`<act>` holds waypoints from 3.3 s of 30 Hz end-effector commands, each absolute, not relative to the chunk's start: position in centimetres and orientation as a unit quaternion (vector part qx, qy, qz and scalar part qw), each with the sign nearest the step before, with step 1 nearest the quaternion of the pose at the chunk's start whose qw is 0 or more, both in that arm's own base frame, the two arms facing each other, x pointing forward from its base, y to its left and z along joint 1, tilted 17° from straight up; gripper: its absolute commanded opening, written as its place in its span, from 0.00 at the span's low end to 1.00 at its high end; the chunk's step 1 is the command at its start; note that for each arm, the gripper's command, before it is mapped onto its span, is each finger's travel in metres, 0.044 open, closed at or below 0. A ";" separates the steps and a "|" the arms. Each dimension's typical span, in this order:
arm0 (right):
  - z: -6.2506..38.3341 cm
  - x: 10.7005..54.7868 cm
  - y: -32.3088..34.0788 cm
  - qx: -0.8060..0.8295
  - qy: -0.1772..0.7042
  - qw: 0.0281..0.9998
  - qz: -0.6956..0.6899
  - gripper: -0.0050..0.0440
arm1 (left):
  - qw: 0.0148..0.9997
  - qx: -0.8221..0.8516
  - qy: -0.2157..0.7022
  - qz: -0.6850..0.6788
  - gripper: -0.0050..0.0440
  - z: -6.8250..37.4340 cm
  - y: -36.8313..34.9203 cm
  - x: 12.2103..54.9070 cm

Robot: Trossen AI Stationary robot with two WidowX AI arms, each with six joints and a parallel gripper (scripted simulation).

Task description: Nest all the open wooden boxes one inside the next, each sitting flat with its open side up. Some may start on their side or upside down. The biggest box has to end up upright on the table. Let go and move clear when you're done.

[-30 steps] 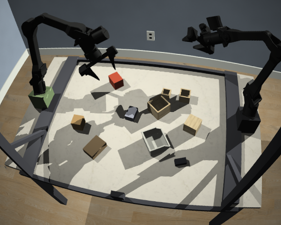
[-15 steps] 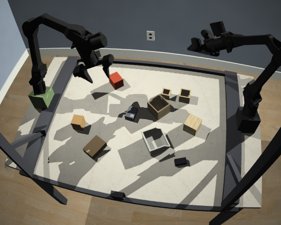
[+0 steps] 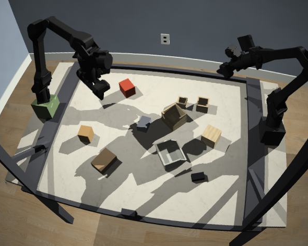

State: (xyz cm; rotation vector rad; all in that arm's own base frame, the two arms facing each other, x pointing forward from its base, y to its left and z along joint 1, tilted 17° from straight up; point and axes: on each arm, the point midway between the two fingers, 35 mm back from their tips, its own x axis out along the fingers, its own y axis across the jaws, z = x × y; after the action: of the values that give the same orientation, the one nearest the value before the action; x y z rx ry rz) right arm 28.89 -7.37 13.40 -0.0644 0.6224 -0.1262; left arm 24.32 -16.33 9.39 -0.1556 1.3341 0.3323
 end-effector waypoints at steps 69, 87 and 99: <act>1.1 21.1 18.1 -0.091 0.862 0.490 -0.095 0.92 | 0.759 0.089 0.640 0.077 0.92 9.7 -16.6 23.0; -5.7 22.2 16.1 -0.095 0.863 0.487 -0.094 0.92 | 0.759 0.089 0.640 0.077 0.92 9.7 -16.6 23.0; -6.4 22.4 16.0 -0.093 0.862 0.489 -0.093 0.87 | 0.759 0.089 0.640 0.077 0.92 9.7 -16.6 23.0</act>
State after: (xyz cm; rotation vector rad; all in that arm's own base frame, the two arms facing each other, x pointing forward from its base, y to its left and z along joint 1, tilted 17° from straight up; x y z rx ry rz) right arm 21.98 15.82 -6.52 -0.2285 2.1116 -0.2399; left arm 22.76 -16.35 9.23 0.1988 1.4052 0.1774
